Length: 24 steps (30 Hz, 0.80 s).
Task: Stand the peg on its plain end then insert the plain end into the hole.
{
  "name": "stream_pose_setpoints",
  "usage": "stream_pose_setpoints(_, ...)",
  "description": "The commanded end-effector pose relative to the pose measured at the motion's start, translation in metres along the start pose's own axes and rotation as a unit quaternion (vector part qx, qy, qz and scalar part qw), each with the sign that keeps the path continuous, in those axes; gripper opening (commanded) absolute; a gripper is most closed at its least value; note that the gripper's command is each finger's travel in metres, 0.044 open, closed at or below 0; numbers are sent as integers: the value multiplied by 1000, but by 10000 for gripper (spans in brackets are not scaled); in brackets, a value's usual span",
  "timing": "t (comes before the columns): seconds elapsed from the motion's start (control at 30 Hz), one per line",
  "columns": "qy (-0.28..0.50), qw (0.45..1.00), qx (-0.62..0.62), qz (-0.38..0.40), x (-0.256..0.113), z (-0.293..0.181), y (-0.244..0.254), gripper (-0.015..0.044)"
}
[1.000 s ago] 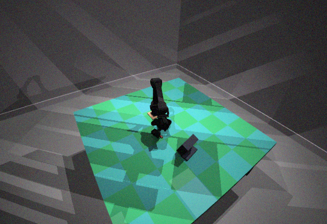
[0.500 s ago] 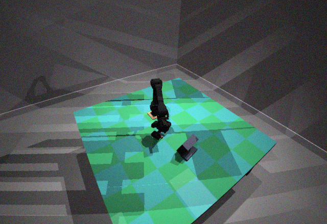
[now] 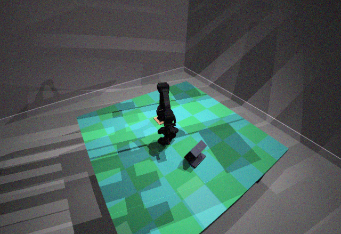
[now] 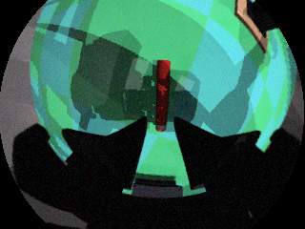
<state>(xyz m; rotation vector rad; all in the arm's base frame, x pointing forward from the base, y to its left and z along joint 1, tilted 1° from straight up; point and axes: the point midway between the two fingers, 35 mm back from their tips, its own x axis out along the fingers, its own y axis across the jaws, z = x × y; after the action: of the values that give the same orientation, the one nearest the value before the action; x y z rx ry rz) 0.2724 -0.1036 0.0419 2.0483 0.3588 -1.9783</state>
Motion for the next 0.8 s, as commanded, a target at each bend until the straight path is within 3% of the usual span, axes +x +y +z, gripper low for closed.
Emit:
stream_pose_setpoints(0.0,1,1000,2,-2,1,-1,-1,110)
stream_pose_setpoints(0.23,1,1000,2,-2,1,-1,-1,110)
stream_pose_setpoints(0.53,1,1000,2,-2,1,-1,-1,50)
stream_pose_setpoints(0.77,5,1000,1,-1,0,0,0,49)
